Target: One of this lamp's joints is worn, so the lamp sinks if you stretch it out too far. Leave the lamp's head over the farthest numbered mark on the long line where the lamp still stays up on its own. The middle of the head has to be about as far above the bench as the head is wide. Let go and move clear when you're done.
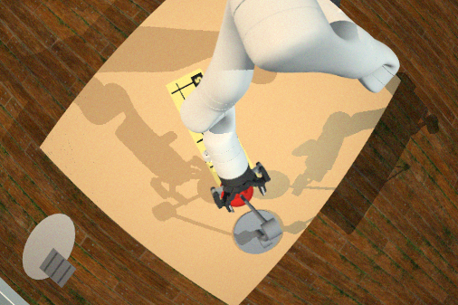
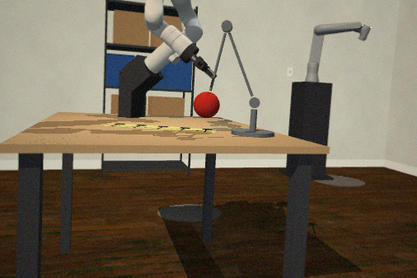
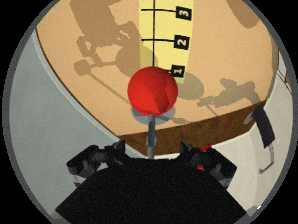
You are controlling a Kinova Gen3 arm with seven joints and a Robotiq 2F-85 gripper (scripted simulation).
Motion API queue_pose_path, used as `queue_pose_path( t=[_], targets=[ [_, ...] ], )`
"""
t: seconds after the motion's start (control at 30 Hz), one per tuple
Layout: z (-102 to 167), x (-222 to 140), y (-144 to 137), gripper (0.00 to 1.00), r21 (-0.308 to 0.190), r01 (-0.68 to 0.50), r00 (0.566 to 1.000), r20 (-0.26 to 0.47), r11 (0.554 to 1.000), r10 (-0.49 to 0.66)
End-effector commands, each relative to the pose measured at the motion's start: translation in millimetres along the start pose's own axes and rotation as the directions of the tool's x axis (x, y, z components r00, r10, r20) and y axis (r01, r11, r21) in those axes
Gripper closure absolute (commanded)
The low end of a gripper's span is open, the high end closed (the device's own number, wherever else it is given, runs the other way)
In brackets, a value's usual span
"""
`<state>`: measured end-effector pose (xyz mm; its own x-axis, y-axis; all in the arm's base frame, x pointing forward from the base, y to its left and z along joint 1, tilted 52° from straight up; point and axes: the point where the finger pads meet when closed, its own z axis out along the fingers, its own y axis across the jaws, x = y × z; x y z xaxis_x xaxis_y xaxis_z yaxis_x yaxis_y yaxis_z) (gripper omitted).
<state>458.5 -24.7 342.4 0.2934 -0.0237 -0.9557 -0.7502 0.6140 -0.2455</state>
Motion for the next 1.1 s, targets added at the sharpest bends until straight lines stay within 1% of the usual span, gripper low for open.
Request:
queue_pose_path(
  t=[0.0,0.4,0.47,0.97,1.07],
  targets=[
    [-11.4,0.1,-2.1,0.0,0.007,0.001,1.0,-0.003,1.0,-0.001],
    [-63.4,-0.5,-1.7,0.0,0.007,0.001,1.0,-0.003,1.0,-0.001],
    [-63.4,-0.5,-1.7,0.0,0.007,0.001,1.0,-0.003,1.0,-0.001],
    [-122.1,-0.7,1.9,0.0,-0.007,-0.003,1.0,0.002,1.0,0.003],
    [-121.8,-0.7,2.1,0.0,-0.007,-0.004,1.0,0.002,1.0,0.004]
  ],
)
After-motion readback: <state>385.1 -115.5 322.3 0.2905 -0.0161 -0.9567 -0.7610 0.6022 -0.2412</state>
